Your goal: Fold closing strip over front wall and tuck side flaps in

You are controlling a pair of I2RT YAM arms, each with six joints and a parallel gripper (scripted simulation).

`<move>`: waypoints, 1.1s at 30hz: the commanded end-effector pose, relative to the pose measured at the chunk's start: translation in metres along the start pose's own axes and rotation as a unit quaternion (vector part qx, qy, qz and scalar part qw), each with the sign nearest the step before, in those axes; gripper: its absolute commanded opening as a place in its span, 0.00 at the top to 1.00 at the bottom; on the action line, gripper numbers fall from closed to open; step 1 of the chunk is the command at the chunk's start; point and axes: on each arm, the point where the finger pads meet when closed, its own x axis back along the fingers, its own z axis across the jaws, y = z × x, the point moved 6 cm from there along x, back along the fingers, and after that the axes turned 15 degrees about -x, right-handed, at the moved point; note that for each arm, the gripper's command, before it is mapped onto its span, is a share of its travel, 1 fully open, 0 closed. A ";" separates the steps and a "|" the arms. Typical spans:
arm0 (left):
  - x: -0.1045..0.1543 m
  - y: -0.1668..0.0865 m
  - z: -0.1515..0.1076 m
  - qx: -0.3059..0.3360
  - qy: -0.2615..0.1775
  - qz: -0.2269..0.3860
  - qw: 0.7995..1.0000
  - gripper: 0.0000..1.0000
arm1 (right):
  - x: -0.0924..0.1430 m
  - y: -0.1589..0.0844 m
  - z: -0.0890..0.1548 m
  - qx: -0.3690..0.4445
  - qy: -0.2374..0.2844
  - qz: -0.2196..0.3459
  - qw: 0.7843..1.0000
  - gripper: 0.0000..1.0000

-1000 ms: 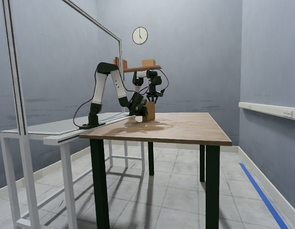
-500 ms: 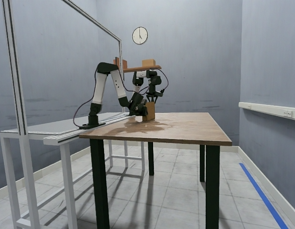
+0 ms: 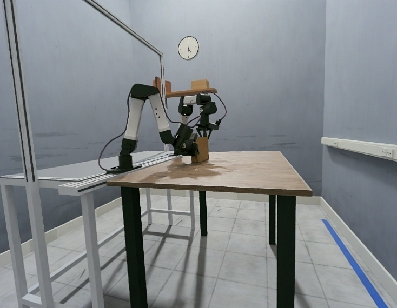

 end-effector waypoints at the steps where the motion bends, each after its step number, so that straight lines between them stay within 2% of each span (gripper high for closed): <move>1: -0.004 0.002 -0.007 -0.002 0.003 0.010 1.000 0.46 | 0.000 0.005 -0.001 0.005 -0.002 -0.006 1.000 0.55; 13: -0.007 0.002 -0.011 -0.002 0.003 0.014 1.000 0.46 | 0.000 0.005 -0.001 0.005 -0.002 -0.006 1.000 0.55; 16: -0.014 -0.002 -0.011 0.004 0.005 0.027 1.000 0.46 | 0.000 0.005 -0.001 0.005 -0.002 -0.006 1.000 0.55; 19: -0.009 0.002 -0.012 0.007 0.003 0.015 1.000 0.46 | 0.000 0.005 -0.001 0.005 -0.002 -0.006 1.000 0.55; 27: -0.015 -0.001 -0.012 0.026 0.005 0.021 0.999 0.46 | 0.000 0.005 -0.001 0.005 -0.002 -0.006 1.000 0.55; 33: 0.000 -0.001 -0.012 0.041 -0.001 -0.002 0.999 0.46 | 0.000 0.005 -0.001 0.005 -0.002 -0.006 1.000 0.55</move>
